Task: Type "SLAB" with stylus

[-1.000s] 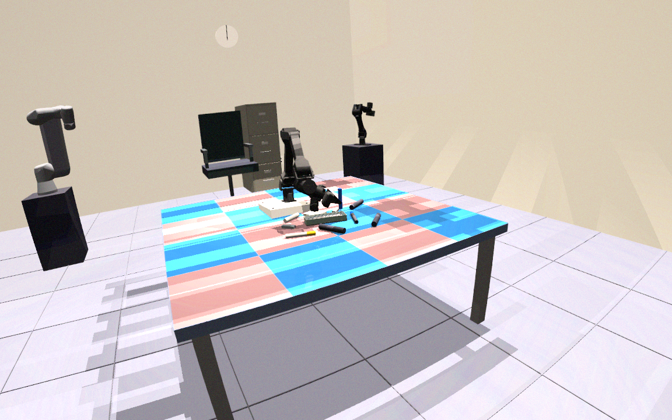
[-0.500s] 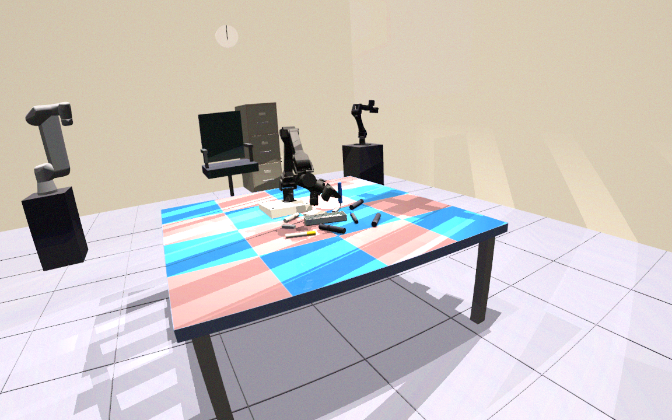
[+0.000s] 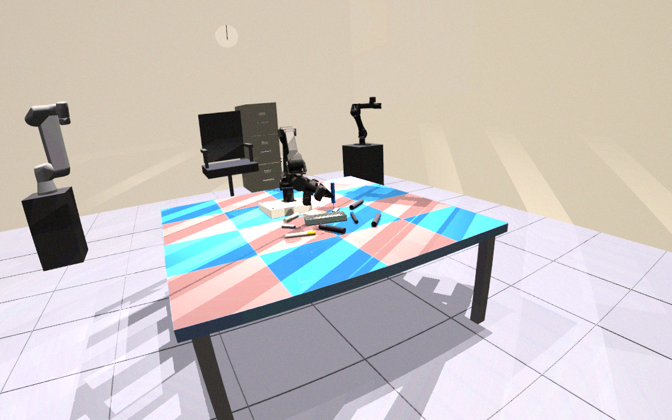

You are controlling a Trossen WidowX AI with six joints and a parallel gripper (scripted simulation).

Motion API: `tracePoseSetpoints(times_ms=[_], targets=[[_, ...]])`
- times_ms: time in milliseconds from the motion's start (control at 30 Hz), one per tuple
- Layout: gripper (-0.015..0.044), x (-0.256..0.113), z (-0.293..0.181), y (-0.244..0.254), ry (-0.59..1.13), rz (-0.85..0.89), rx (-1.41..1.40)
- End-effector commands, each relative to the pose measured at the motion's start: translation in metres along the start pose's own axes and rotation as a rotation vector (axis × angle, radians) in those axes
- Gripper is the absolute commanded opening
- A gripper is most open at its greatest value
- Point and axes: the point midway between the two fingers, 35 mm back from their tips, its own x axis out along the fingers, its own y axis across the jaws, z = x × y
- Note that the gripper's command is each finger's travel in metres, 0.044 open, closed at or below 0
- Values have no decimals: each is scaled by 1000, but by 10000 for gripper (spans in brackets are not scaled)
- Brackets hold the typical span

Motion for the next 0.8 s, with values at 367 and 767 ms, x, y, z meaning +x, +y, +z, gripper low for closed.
tracePoseSetpoints(times_ms=[367, 767], targets=[[0, -4, 21, -6, 5, 3, -5], [81, -2, 25, -6, 5, 3, -5]])
